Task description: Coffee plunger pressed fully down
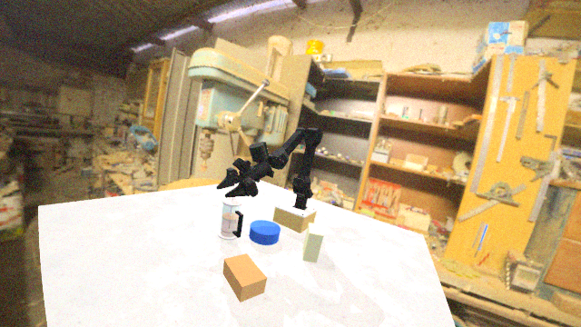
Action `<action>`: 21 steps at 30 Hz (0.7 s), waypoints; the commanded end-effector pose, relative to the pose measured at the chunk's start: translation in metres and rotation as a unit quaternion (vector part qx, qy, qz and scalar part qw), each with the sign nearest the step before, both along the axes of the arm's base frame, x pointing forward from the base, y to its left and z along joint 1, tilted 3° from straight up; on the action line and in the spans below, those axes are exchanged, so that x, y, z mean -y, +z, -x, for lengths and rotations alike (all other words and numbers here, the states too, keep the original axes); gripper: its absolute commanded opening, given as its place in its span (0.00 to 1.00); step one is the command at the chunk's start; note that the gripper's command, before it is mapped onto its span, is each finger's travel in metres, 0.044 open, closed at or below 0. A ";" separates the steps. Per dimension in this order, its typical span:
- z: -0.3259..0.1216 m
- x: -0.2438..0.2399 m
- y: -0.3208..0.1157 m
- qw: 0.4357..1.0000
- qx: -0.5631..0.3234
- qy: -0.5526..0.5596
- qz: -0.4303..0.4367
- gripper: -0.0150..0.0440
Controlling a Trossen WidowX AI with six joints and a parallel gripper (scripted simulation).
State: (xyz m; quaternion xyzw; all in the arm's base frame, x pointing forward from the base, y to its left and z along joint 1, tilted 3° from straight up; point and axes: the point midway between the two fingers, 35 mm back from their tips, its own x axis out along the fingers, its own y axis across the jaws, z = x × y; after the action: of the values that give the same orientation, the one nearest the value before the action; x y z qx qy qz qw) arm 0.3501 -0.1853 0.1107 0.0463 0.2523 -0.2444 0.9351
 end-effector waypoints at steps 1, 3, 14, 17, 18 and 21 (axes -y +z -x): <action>0.000 0.000 0.000 1.000 -0.001 0.000 0.000 1.00; 0.002 -0.001 0.005 1.000 -0.001 0.000 0.000 1.00; 0.035 -0.023 0.077 1.000 -0.010 0.001 -0.002 1.00; 0.035 -0.023 0.075 1.000 -0.010 0.001 -0.002 1.00; 0.035 -0.023 0.075 1.000 -0.010 0.001 -0.002 1.00; 0.035 -0.023 0.075 1.000 -0.010 0.001 -0.002 1.00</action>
State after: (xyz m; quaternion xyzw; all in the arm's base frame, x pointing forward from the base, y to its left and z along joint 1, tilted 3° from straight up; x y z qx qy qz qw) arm 0.3176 -0.1628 0.1834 0.0439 0.2627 -0.2404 0.9334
